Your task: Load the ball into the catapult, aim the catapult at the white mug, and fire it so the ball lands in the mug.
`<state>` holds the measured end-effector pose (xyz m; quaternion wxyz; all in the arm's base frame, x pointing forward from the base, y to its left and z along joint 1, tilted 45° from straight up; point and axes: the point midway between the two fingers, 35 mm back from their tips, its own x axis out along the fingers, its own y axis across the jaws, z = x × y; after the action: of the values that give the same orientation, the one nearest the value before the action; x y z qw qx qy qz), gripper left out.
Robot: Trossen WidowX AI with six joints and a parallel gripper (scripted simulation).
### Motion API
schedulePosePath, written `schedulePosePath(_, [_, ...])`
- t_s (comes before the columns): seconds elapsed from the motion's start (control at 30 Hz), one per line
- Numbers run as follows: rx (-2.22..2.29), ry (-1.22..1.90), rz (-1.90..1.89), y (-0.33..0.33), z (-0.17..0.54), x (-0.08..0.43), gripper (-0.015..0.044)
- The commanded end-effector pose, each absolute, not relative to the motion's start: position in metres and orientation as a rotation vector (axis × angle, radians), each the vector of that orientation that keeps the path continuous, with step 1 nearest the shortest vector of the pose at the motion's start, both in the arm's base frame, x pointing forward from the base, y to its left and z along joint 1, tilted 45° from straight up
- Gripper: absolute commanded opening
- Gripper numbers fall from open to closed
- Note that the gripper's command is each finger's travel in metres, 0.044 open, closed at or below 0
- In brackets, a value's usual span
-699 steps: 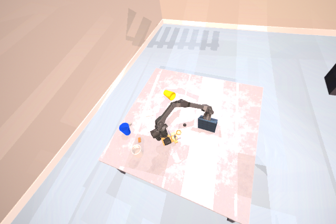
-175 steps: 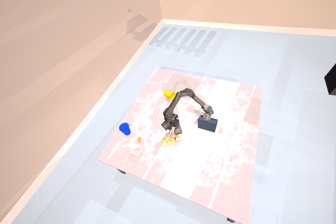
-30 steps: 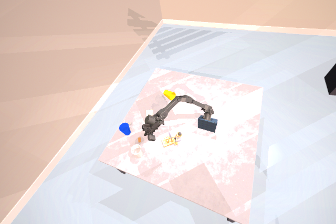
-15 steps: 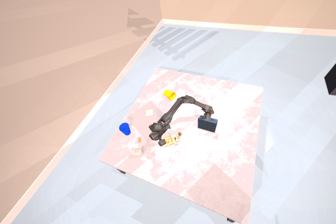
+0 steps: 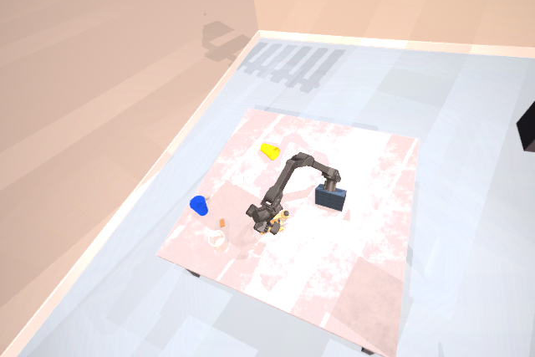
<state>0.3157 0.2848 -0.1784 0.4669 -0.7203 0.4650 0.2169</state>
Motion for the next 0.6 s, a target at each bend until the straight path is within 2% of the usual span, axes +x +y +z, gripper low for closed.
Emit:
schedulePosePath(0.0, [-1.92,1.162,0.589,0.273,-0.18,0.298,0.0])
schedulePosePath(0.57, [-2.481,1.207,0.827,0.231,-0.174,0.238,0.0])
